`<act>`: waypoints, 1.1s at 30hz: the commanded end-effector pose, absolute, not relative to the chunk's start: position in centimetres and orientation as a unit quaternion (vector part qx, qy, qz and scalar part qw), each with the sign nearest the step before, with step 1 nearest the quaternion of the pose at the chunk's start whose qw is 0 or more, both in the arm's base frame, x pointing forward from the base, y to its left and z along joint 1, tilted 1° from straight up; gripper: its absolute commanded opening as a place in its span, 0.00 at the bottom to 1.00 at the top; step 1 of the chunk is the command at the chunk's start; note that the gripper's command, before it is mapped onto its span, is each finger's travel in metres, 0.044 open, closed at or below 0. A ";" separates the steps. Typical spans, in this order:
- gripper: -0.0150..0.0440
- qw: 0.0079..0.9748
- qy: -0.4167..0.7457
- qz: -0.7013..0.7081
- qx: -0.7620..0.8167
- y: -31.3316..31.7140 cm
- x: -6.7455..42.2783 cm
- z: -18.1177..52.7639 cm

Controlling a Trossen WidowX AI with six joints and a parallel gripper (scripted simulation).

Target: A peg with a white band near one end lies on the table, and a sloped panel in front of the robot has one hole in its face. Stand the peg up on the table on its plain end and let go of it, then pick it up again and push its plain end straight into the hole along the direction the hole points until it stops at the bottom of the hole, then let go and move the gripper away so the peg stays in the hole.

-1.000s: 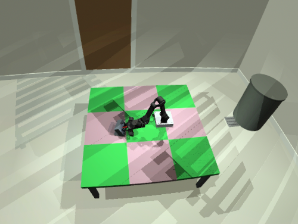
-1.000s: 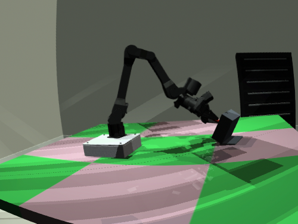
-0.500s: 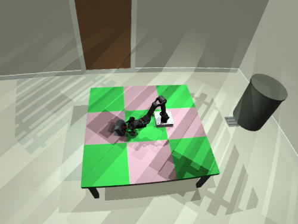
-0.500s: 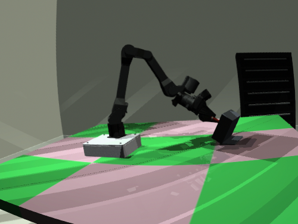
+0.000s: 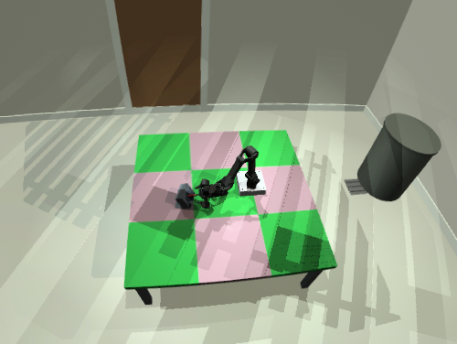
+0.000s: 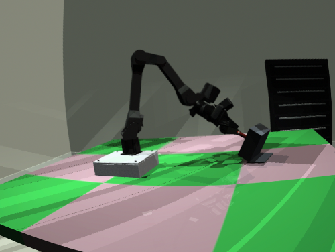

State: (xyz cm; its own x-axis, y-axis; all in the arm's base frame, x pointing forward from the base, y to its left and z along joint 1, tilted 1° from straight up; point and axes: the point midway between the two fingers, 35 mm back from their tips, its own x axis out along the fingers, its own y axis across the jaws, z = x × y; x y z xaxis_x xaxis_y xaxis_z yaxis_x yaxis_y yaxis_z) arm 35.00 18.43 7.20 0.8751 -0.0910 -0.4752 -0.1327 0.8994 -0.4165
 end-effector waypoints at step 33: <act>1.00 0.942 0.249 0.012 -0.224 19.3 30.4 9.7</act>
State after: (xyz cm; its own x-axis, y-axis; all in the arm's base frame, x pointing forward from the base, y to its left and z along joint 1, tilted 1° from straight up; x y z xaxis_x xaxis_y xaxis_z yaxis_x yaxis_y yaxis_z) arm 30.78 19.27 9.47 0.8750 -0.0854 -0.4765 -0.1394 0.8981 -0.4170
